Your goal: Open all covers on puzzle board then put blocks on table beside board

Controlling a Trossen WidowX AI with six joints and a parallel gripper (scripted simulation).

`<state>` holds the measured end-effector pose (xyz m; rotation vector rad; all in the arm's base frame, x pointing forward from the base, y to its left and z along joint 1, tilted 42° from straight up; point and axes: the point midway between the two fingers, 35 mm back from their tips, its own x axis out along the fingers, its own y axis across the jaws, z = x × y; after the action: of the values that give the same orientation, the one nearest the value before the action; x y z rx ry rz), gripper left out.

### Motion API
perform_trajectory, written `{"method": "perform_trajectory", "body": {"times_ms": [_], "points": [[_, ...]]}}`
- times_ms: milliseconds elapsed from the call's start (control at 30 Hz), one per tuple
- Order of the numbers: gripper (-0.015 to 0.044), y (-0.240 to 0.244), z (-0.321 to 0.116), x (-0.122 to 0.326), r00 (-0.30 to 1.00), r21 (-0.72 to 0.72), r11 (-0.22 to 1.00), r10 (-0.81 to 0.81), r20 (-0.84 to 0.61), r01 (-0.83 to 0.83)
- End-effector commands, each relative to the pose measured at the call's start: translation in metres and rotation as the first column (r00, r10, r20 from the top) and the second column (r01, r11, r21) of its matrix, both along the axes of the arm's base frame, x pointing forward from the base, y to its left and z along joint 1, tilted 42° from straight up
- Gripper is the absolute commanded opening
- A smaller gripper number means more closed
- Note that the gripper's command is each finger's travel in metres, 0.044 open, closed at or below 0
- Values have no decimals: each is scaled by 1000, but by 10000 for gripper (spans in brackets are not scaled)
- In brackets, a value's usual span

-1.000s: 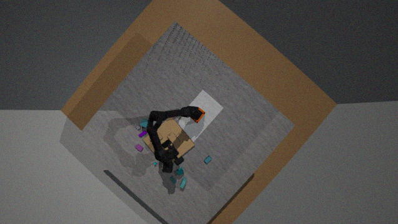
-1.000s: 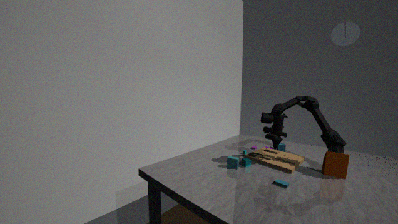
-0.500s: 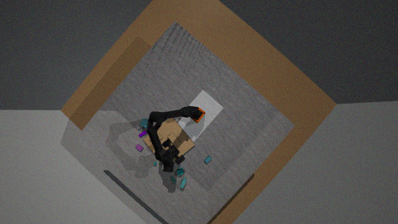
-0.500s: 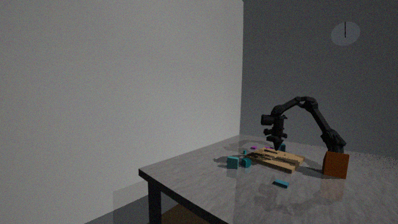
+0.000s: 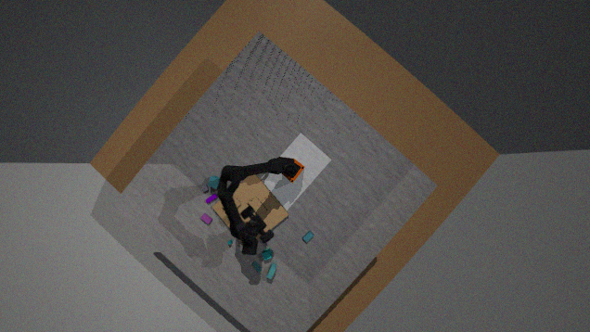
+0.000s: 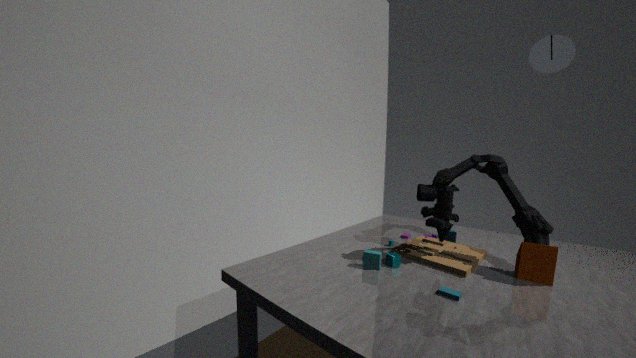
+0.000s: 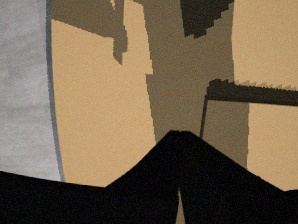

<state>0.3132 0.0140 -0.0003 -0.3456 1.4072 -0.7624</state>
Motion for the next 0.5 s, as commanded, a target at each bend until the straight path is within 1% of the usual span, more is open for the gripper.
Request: {"method": "perform_trajectory", "body": {"times_ms": [0, 467], "points": [[0, -2, -3, 0, 1000, 1, 1000, 2, -3, -2], [0, -11, -14, 0, 1000, 2, 1000, 2, -2, -2]]}}
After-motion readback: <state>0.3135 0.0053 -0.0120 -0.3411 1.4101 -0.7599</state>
